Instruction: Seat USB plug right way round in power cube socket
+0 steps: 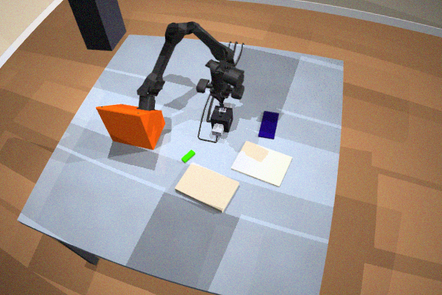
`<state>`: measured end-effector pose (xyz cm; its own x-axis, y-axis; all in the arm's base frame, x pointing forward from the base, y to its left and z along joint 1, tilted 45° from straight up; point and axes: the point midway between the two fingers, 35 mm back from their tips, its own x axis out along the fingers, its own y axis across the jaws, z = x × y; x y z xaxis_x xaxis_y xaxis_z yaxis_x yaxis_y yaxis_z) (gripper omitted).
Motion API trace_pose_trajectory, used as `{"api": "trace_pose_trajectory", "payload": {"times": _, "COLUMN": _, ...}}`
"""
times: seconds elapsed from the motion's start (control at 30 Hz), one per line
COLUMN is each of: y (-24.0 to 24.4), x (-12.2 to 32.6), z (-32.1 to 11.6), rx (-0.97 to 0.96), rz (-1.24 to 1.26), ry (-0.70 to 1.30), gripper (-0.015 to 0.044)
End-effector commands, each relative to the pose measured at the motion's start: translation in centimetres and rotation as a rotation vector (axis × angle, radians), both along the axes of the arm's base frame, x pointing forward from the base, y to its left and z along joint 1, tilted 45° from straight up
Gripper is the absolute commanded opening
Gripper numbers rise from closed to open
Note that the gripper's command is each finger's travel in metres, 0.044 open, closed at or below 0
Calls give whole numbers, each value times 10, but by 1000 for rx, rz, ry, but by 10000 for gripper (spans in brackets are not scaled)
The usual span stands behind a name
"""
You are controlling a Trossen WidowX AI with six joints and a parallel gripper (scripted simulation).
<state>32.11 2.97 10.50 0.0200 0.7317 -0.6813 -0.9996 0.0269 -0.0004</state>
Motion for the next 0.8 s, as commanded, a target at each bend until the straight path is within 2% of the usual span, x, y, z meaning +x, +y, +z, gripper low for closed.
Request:
{"api": "trace_pose_trajectory", "payload": {"times": 0.0, "y": 1, "x": 0, "z": -1, "rx": 8, "rz": 4, "ry": -3, "gripper": 0}}
{"api": "trace_pose_trajectory", "payload": {"times": 0.77, "y": 4, "x": 0, "z": -2, "rx": 27, "rz": 9, "ry": -7, "gripper": 0}}
